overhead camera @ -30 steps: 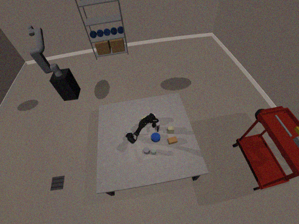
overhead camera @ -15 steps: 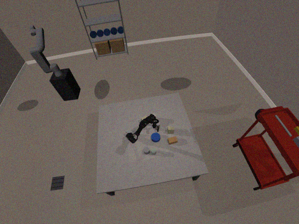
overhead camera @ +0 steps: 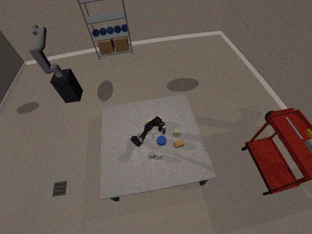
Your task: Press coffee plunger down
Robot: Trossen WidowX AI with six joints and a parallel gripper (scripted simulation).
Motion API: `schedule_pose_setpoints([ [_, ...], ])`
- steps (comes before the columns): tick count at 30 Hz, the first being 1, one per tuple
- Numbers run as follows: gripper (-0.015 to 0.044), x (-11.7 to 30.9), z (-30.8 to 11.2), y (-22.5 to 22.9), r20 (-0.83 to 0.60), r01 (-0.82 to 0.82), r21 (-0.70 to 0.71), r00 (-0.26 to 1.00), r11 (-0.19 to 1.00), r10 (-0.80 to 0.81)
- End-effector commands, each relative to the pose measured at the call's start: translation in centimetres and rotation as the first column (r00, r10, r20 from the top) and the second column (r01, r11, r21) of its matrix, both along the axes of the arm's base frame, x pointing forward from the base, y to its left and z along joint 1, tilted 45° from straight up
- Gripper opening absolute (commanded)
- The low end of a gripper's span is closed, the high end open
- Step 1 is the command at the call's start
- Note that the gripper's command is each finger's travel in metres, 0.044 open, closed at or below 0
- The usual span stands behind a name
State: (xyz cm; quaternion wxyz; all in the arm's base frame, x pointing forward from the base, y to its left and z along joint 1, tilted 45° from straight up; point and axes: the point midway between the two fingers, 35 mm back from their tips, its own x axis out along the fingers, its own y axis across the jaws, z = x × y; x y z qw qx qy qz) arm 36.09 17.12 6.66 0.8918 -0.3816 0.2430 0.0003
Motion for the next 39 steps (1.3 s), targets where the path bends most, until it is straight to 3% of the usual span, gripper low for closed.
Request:
schedule_pose_setpoints([
  [1, 0.0118, 0.05, -0.59, -0.56, -0.016, 0.012, -0.02, 1.0, 1.0, -0.012],
  [34, 0.0118, 0.09, -0.29, -0.09, -0.007, 0.005, -0.009, 1.0, 1.0, -0.005],
  [39, 0.0249, 0.09, -0.29, -0.09, -0.007, 0.005, -0.009, 1.0, 1.0, -0.005],
])
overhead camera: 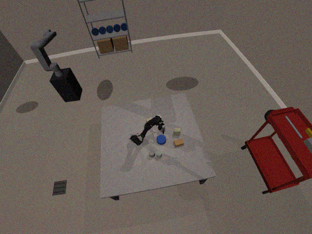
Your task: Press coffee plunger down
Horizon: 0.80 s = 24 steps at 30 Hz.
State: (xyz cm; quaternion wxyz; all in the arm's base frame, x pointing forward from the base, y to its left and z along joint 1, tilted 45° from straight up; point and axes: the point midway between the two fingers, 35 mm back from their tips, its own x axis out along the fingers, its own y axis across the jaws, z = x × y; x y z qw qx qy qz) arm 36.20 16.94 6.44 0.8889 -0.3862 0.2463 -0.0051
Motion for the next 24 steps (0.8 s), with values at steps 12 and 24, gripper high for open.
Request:
schedule_pose_setpoints([
  [12, 0.044, -0.1, 0.3, 0.6, -0.006, -0.004, 0.004, 1.0, 1.0, 0.004],
  [24, 0.044, -1.9, 5.7, 5.0, -0.016, 0.002, -0.005, 1.0, 1.0, -0.002],
])
